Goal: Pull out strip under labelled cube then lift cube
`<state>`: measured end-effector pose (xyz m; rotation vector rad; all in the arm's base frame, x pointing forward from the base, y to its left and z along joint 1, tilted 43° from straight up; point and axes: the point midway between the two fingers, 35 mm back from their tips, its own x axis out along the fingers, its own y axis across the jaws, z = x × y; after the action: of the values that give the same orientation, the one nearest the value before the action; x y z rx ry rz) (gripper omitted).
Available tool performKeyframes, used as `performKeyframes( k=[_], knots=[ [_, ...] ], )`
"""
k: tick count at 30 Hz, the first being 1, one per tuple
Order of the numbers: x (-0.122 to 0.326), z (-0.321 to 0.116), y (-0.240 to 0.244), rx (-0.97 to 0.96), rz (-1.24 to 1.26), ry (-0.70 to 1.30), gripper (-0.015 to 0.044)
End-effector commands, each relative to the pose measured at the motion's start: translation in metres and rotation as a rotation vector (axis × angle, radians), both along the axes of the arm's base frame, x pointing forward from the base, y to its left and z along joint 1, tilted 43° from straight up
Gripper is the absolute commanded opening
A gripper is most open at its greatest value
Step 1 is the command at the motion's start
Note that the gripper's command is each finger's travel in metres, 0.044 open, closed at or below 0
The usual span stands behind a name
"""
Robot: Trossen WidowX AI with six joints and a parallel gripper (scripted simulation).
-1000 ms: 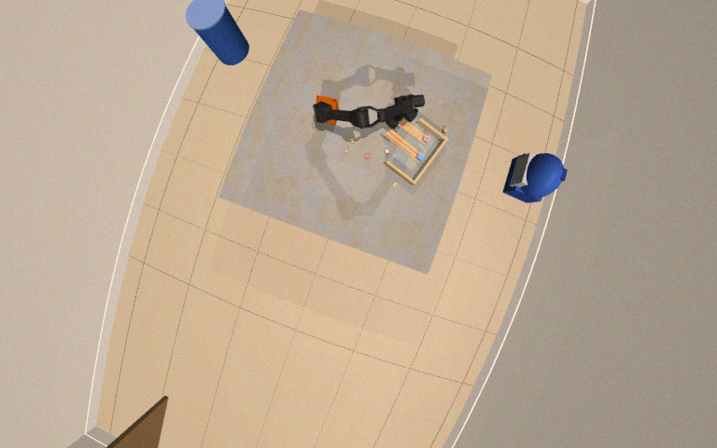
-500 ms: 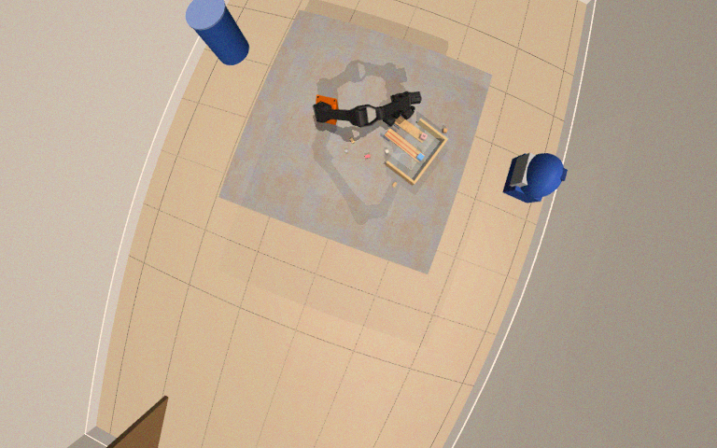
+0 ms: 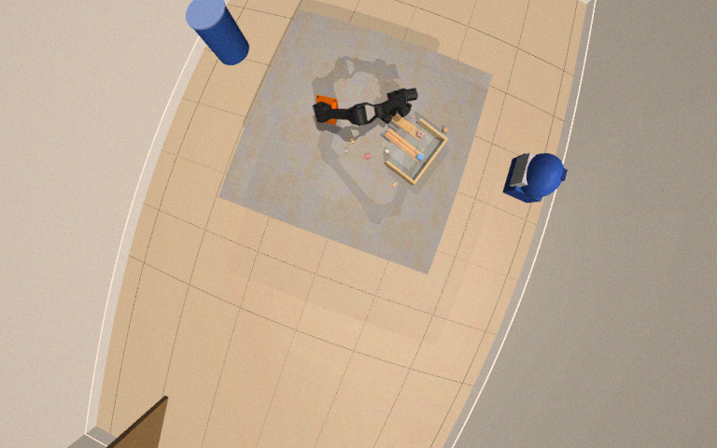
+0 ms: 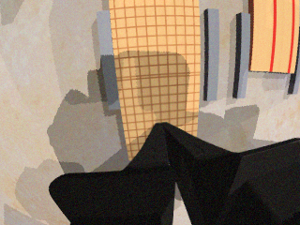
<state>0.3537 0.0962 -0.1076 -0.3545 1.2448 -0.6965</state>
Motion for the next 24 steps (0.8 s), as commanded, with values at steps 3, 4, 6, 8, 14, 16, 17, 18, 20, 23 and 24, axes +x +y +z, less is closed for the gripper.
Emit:
performKeyframes(
  k=[3, 4, 6, 8, 14, 16, 17, 18, 20, 23, 24],
  knots=[
    [-0.017, -0.007, -0.003, -0.001, -0.010, 0.027, 0.0000],
    [-0.018, -0.008, -0.003, -0.001, -0.010, 0.027, 0.0000],
    [-0.021, -0.009, -0.003, -0.001, -0.010, 0.027, 0.0000],
    [-0.024, -0.010, -0.002, -0.001, -0.010, 0.027, 0.0000],
    [-0.032, -0.012, -0.001, 0.000, -0.010, 0.027, 0.0000],
    [-0.035, -0.013, 0.000, 0.000, -0.010, 0.028, 0.0000],
    [-0.036, -0.013, 0.000, 0.000, -0.010, 0.028, 0.0000],
    [-0.038, -0.014, 0.000, 0.000, -0.010, 0.028, 0.0000],
    [-0.040, -0.015, 0.000, 0.000, -0.010, 0.028, 0.0000],
    [-0.045, -0.016, 0.001, 0.000, -0.010, 0.028, 0.0000],
    [-0.046, -0.016, 0.001, 0.000, -0.010, 0.028, 0.0000]
  ],
)
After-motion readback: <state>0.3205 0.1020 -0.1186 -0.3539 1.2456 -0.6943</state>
